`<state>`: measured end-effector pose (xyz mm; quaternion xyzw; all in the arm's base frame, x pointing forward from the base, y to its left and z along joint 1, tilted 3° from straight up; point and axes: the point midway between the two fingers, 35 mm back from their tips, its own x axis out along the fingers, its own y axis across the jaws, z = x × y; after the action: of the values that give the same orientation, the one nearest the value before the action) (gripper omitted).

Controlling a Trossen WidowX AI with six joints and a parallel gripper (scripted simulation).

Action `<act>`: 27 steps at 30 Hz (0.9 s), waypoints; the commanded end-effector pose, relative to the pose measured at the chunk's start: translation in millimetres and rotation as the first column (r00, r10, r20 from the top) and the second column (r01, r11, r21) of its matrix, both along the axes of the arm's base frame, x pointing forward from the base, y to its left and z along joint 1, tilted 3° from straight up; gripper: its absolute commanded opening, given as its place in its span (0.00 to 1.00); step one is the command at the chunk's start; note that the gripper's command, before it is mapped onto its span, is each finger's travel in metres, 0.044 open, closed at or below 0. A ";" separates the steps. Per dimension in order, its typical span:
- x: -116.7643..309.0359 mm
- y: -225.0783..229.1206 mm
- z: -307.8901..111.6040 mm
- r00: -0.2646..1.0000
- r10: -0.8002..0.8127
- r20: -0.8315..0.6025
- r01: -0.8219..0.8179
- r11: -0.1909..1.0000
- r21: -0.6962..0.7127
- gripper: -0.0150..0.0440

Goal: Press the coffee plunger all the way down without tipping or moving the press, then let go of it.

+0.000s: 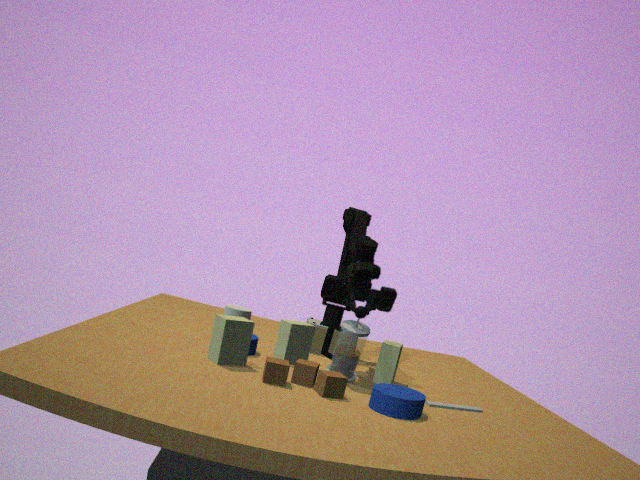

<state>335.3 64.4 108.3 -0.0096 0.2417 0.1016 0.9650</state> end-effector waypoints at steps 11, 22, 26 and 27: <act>-0.3 0.3 -12.7 0.999 -0.003 -0.045 0.002 1.000 -0.002 0.46; 1.8 0.7 -12.5 0.999 -0.003 -0.045 0.002 1.000 -0.002 0.46; 2.6 0.9 -12.3 0.999 -0.003 -0.045 0.002 1.000 -0.002 0.46; 2.8 0.9 -12.3 0.999 -0.003 -0.045 0.002 1.000 -0.002 0.46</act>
<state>339.1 65.3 102.7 -0.0100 0.2516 0.1015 0.9624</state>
